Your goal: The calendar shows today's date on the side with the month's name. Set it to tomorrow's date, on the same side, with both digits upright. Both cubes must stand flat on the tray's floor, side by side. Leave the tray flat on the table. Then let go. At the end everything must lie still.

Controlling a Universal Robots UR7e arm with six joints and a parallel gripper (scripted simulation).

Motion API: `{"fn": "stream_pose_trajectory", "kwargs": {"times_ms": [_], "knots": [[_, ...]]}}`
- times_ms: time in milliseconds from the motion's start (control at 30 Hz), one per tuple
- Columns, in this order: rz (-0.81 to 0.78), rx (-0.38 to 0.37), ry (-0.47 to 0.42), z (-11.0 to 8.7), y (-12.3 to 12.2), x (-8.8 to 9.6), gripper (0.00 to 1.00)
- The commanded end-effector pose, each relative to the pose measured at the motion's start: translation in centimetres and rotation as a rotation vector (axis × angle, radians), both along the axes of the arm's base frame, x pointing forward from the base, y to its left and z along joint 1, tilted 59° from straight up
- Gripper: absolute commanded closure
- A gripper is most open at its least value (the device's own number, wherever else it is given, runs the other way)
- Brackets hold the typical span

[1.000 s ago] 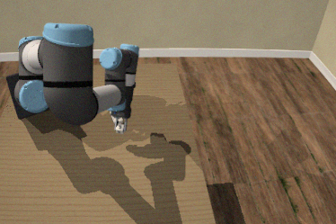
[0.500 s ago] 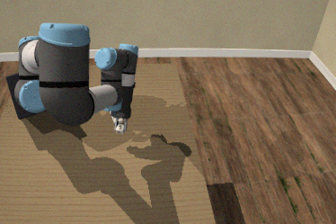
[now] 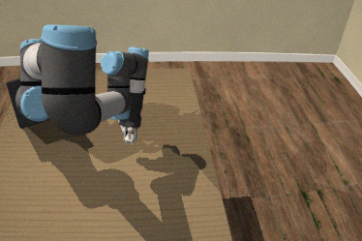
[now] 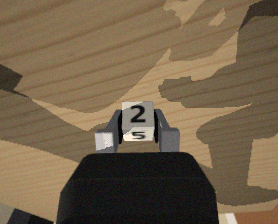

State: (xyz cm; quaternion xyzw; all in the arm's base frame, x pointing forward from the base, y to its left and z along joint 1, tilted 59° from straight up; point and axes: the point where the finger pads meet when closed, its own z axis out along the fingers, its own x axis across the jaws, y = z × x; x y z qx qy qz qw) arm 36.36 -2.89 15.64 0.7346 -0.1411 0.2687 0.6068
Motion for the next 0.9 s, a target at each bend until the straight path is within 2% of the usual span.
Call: {"fn": "stream_pose_trajectory", "kwargs": {"times_ms": [0, 867], "knots": [[0.001, 0.001, 0.000, 0.02, 0.01, 0.01, 0.43], [-0.005, 0.041, 0.009, -0.37, -0.15, -0.13, 0.43]]}}
